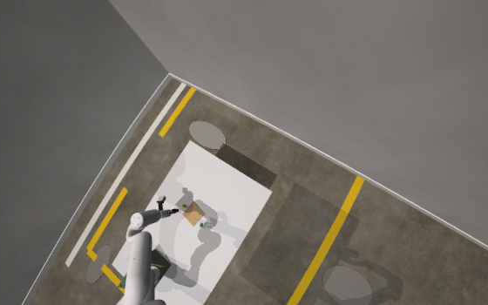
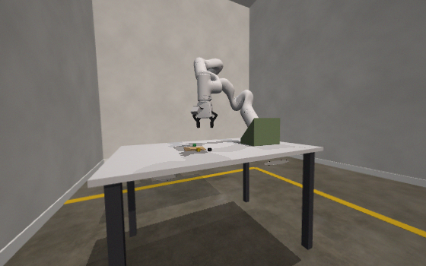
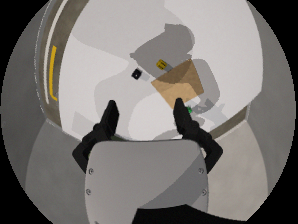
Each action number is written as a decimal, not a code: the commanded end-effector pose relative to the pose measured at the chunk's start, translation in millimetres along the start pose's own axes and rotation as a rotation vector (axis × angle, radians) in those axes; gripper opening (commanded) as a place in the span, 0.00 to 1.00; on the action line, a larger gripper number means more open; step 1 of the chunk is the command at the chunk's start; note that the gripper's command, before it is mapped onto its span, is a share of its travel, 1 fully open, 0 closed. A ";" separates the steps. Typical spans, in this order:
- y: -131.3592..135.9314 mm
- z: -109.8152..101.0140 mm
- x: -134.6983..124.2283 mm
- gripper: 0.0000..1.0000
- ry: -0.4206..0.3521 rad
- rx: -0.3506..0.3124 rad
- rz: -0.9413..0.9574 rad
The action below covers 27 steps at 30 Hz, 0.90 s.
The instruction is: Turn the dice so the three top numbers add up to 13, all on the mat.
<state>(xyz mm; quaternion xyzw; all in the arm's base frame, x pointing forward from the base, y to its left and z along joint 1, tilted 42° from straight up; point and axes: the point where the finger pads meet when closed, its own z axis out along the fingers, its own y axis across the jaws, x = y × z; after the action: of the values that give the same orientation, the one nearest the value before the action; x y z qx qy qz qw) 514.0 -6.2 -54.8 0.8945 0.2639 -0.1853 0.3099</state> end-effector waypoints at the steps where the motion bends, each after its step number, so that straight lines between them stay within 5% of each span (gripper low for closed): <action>1: 42.4 -2.5 -26.0 1.00 0.008 0.001 0.033; 2: 68.4 -0.7 -49.0 1.00 0.008 0.002 0.067; 5: 79.9 -0.7 -57.7 1.00 0.008 0.002 0.067; 7: 113.7 2.4 -92.5 1.00 0.007 0.001 0.101; 11: 113.7 2.4 -92.5 1.00 0.007 0.001 0.101; 12: 139.3 5.8 -124.1 1.00 0.005 -0.001 0.131; 14: 154.9 8.5 -146.7 1.00 0.003 -0.003 0.151; 27: 162.9 10.0 -159.3 1.00 0.002 -0.004 0.162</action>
<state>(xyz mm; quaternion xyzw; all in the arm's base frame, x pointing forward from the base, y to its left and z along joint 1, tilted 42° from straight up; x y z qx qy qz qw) 480.9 -178.4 90.0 0.9122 0.1919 -0.1591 0.3251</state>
